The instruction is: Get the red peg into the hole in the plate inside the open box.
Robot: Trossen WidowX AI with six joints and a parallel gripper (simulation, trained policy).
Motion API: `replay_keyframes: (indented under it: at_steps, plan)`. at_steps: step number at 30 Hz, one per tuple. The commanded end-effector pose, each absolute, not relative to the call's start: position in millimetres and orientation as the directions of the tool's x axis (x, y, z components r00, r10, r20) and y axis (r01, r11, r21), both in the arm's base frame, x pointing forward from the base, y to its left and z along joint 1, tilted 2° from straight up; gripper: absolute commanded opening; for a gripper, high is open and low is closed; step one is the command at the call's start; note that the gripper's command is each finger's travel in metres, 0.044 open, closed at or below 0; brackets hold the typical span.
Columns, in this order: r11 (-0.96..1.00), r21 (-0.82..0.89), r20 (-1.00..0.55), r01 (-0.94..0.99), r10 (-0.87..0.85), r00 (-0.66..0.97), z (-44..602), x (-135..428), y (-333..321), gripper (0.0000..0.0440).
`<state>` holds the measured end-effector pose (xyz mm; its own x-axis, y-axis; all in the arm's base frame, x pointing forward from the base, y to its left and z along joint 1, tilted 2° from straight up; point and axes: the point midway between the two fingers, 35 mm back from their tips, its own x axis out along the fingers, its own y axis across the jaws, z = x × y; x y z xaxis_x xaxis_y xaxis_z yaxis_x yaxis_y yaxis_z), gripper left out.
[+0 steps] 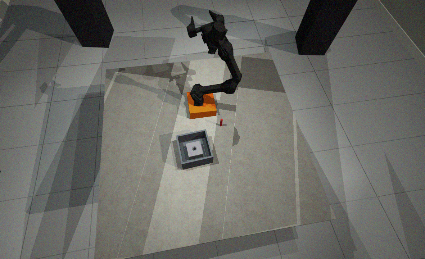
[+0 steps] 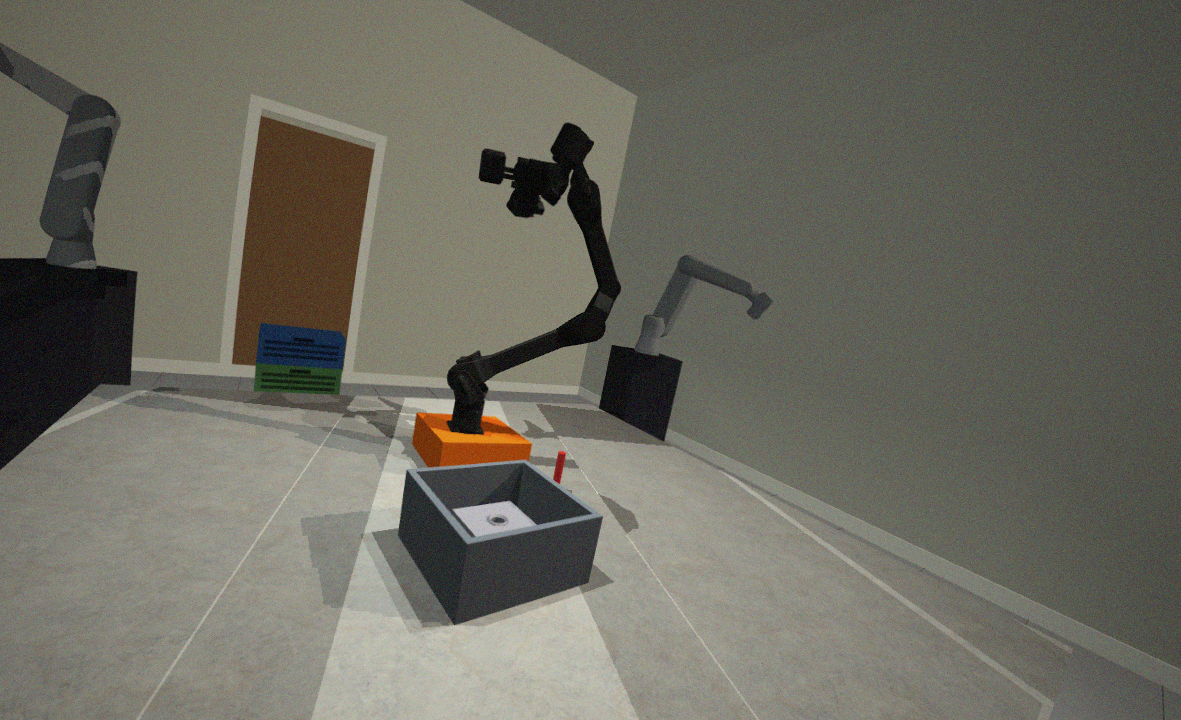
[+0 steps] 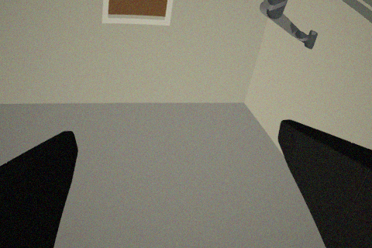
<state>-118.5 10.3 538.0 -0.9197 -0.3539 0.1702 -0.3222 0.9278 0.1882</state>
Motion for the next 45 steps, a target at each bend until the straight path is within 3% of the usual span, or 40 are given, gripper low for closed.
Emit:
replay_keyframes:
  at_steps: [1, 24, 45]
  plan:
    - [0.865, 0.321, 0.1, -0.385, -0.435, -0.895, 522.5, -124.2, -23.2, 0.044]
    - [0.262, 0.786, -0.229, -0.56, -0.718, -0.658, 439.2, -94.4, -148.7, 0.044]
    - [-0.378, 0.877, -0.471, -0.297, -0.8, -0.372, 366.3, -11.5, -207.1, 0.044]
